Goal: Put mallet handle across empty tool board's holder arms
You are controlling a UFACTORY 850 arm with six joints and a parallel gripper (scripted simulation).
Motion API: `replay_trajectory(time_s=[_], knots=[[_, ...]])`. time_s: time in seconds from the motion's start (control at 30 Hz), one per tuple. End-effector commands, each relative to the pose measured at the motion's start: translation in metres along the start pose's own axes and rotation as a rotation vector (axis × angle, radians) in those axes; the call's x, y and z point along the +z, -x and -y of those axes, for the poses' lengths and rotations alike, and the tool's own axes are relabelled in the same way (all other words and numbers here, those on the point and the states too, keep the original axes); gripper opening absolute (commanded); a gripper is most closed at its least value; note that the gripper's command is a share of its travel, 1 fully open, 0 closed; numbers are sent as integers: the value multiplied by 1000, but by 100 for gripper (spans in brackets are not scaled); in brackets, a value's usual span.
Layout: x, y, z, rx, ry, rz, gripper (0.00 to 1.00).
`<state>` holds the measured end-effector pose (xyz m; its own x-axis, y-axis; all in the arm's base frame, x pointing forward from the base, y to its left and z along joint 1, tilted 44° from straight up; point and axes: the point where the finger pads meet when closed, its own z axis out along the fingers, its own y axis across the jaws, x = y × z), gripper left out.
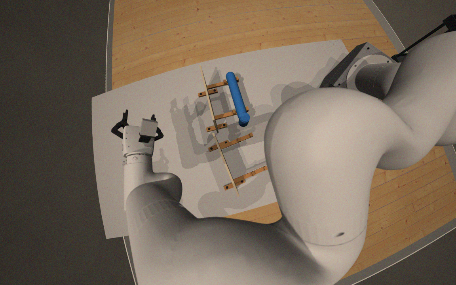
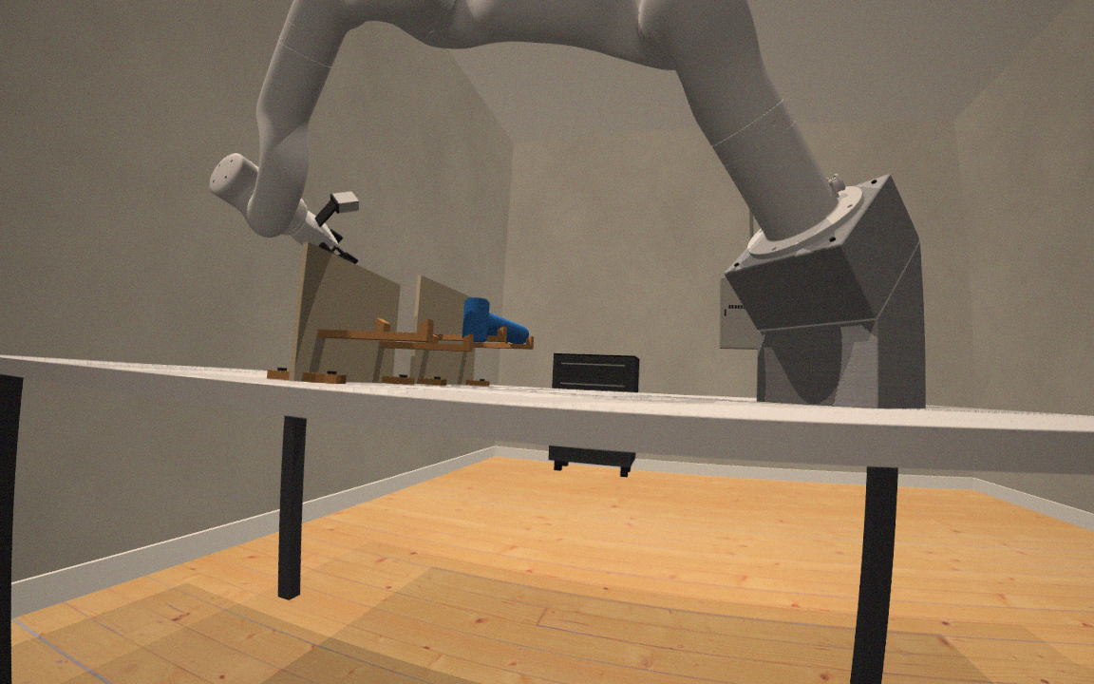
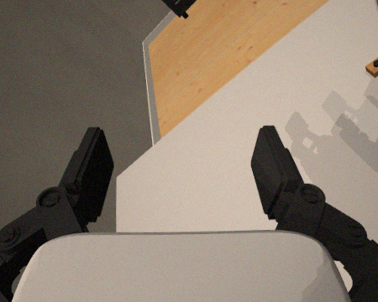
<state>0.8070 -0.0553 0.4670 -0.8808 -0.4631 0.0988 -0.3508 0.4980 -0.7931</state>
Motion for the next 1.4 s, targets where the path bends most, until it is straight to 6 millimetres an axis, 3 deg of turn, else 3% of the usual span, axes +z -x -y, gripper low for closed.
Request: replay_trajectory(time_s=[0.0, 0.9, 1.27, 1.37], knots=[[-1, 0, 1, 2, -1, 0, 100], [7, -1, 3, -10, -5, 14, 100], [20, -2, 7, -32, -13, 40, 100], [40, -4, 10, -68, -23, 80, 100]])
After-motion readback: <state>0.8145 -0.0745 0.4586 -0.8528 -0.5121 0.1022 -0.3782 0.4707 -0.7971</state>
